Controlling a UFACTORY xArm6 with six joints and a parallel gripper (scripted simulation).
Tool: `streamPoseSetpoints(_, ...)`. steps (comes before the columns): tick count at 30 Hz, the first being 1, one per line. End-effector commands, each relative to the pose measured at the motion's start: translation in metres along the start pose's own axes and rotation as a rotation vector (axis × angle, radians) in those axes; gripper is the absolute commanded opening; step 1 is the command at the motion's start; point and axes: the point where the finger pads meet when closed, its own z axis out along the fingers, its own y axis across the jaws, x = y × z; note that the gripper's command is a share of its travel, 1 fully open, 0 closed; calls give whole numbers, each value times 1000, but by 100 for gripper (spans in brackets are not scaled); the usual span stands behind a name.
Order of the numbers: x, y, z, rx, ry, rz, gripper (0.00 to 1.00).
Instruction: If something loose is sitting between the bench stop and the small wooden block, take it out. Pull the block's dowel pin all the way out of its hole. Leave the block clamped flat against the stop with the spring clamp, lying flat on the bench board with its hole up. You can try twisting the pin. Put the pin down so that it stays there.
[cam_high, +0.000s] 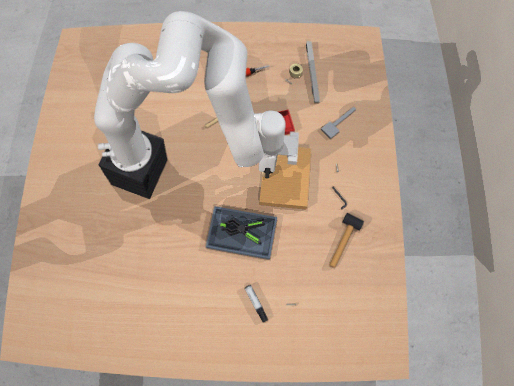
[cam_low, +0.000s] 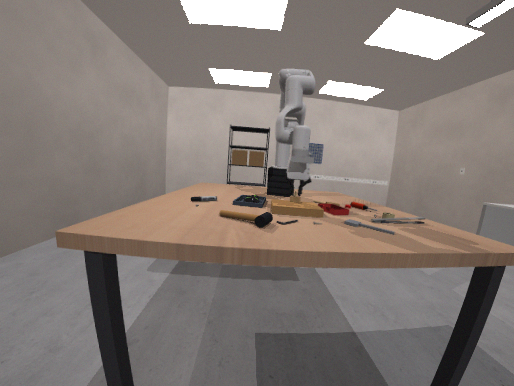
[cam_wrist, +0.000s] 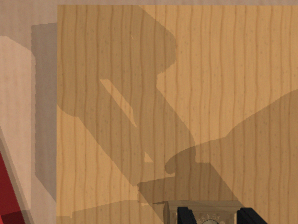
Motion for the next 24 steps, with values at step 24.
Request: streamPoseSetpoints(24, 2, 0, -37, 1, 3, 0, 28)
